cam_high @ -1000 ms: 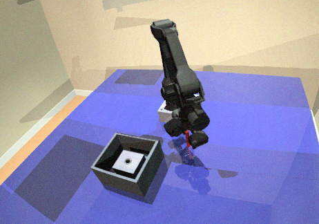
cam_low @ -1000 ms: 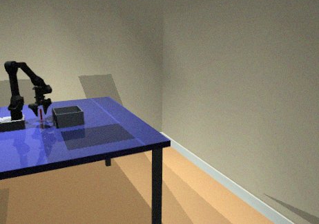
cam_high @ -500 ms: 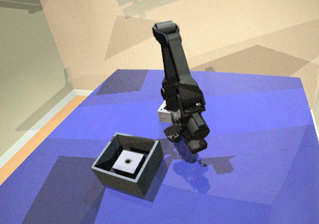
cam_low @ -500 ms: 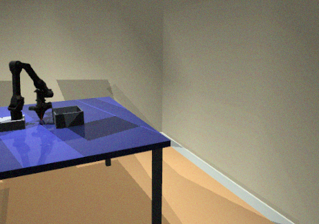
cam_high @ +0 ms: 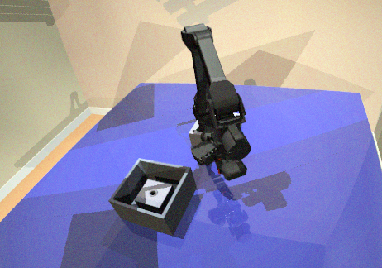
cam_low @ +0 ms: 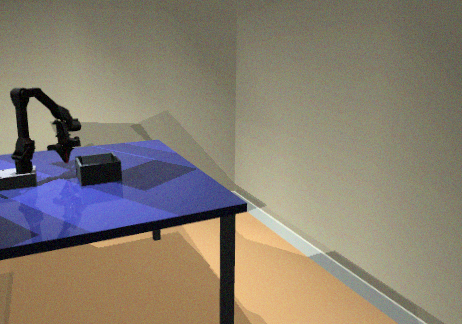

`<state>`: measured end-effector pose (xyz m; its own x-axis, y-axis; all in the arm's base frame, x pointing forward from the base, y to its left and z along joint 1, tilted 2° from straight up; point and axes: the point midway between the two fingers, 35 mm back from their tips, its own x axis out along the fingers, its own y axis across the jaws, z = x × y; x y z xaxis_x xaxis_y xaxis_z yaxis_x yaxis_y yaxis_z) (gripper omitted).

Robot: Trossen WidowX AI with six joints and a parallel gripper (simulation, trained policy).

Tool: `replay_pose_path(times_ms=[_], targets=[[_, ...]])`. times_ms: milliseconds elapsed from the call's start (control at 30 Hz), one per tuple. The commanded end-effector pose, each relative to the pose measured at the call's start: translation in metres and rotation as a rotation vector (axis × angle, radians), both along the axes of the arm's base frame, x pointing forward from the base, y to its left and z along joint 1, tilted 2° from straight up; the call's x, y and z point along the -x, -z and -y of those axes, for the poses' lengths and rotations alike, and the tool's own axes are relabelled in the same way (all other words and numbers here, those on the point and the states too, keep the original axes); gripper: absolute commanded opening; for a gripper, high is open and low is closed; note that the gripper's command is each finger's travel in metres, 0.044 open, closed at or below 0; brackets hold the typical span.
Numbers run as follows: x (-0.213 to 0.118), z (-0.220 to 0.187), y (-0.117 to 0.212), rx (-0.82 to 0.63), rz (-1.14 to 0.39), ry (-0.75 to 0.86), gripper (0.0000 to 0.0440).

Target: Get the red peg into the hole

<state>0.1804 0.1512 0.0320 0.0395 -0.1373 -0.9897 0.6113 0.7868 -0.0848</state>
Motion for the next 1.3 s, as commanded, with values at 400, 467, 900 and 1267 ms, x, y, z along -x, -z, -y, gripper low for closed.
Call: replay_pose_path(times_ms=[400,467,900,1267], targets=[[-0.049,0.020,-0.060,0.018,0.130,0.129,0.0000],[-0.057,0.026,-0.064,0.023,0.145,0.153,0.0000],[-0.104,0.074,-0.074,0.061,0.207,0.270,0.0000],[-0.139,0.116,-0.061,0.075,0.212,0.283,0.0000]])
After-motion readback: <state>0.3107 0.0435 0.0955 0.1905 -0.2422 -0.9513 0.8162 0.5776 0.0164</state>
